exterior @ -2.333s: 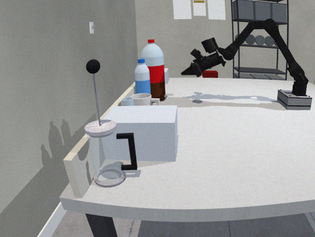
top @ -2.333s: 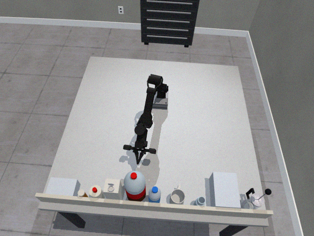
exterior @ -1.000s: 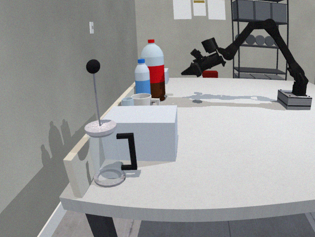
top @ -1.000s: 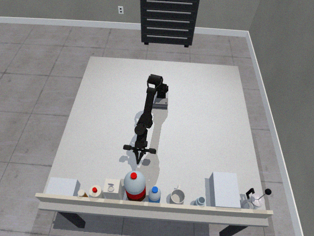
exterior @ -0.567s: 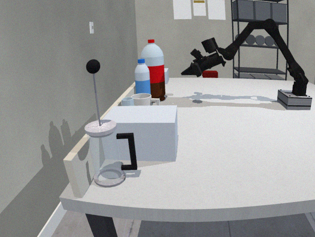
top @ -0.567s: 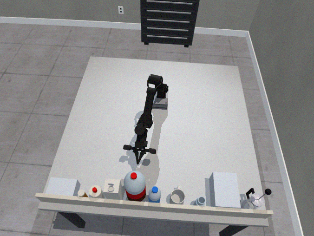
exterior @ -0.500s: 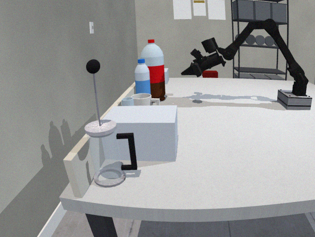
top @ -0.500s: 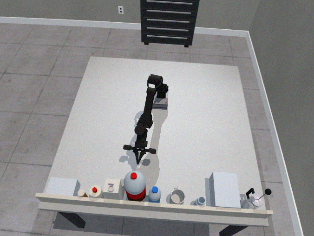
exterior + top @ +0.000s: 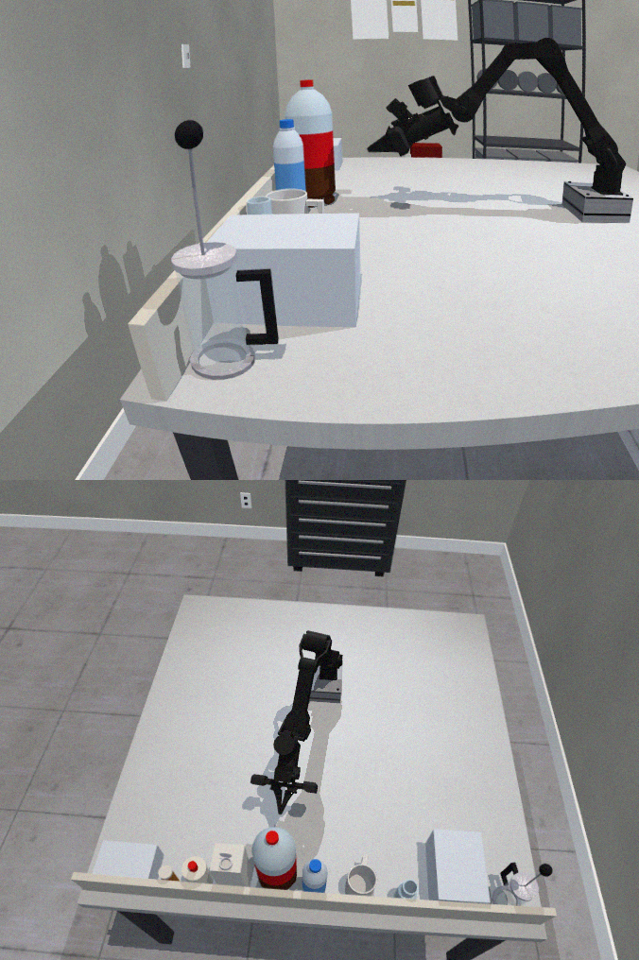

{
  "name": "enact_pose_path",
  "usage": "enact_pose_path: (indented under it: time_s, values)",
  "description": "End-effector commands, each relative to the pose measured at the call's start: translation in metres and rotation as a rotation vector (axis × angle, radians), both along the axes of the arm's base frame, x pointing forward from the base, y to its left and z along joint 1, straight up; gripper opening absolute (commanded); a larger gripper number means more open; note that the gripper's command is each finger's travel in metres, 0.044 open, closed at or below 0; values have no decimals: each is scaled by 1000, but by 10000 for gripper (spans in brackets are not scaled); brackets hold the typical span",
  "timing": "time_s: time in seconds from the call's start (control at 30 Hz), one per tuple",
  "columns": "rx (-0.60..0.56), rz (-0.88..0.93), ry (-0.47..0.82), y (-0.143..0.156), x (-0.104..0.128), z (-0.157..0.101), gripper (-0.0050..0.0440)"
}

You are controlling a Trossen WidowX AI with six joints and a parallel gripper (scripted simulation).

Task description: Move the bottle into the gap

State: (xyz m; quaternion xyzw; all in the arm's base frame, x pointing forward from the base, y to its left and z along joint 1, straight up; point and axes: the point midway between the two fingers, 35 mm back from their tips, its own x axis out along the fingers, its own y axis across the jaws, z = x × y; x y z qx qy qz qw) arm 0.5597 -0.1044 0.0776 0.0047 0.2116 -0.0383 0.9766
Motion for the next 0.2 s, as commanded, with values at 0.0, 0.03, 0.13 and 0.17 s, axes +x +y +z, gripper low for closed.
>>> enact_pose_path:
  time_s: [0.0,0.03,0.13,0.17]
  values:
    - [-7,2,-22,0,2,11,-50]
    - [-7,2,-22,0,2,11,-50]
    - [-7,2,-22,0,2,11,-50]
    - [-7,2,-22,0,2,11,-50]
